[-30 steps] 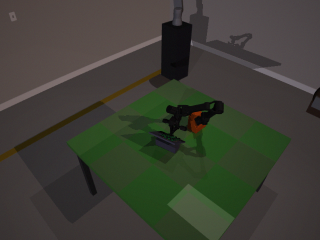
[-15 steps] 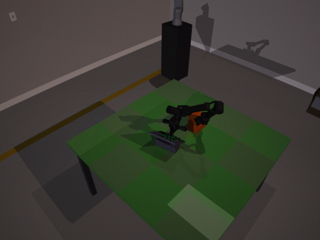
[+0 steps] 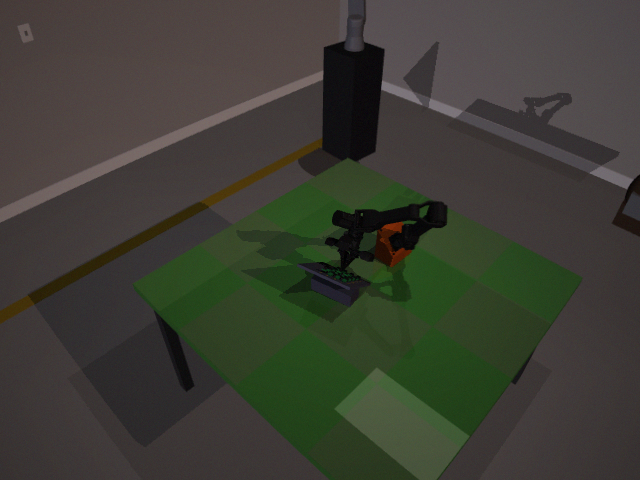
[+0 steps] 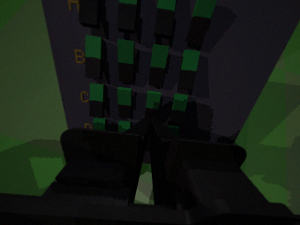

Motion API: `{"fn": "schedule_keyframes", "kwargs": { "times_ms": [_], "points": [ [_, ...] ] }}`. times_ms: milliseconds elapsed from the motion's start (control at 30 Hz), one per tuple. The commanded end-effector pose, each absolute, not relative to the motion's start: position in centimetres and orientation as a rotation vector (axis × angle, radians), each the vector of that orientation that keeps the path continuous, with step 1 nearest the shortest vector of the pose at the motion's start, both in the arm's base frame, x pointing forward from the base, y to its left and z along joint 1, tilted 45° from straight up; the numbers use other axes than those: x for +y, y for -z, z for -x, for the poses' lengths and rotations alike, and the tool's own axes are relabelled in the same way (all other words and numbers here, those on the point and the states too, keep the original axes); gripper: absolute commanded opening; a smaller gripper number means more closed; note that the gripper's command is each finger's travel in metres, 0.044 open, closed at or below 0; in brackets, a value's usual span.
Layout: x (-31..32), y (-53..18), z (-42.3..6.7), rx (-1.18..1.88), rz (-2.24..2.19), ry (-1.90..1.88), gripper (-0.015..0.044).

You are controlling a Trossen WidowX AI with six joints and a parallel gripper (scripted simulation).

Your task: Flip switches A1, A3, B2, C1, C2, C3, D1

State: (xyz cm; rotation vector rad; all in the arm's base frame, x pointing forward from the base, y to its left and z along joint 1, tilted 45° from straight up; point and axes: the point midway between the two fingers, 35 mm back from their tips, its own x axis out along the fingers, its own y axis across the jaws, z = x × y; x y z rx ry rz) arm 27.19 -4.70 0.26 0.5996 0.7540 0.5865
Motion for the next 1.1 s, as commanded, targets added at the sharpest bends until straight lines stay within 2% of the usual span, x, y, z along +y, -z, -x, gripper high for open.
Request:
{"fn": "schedule_keyframes", "kwargs": {
  "times_ms": [0, 133, 433, 667, 1067],
  "points": [
    [-6.9, -1.1, -26.0, 0.767, -0.583, -0.572, 0.0],
    [-8.8, -3.0, -24.1, 0.771, -0.588, -0.585, 0.0],
    [-8.8, -3.1, -23.9, 0.77, -0.589, -0.587, 0.0],
    [-4.0, -4.6, -19.5, 0.772, -0.592, -0.587, 0.0],
    [-1.4, -3.0, -21.3, 0.746, -0.6, -0.579, 0.0]
  ]
}}
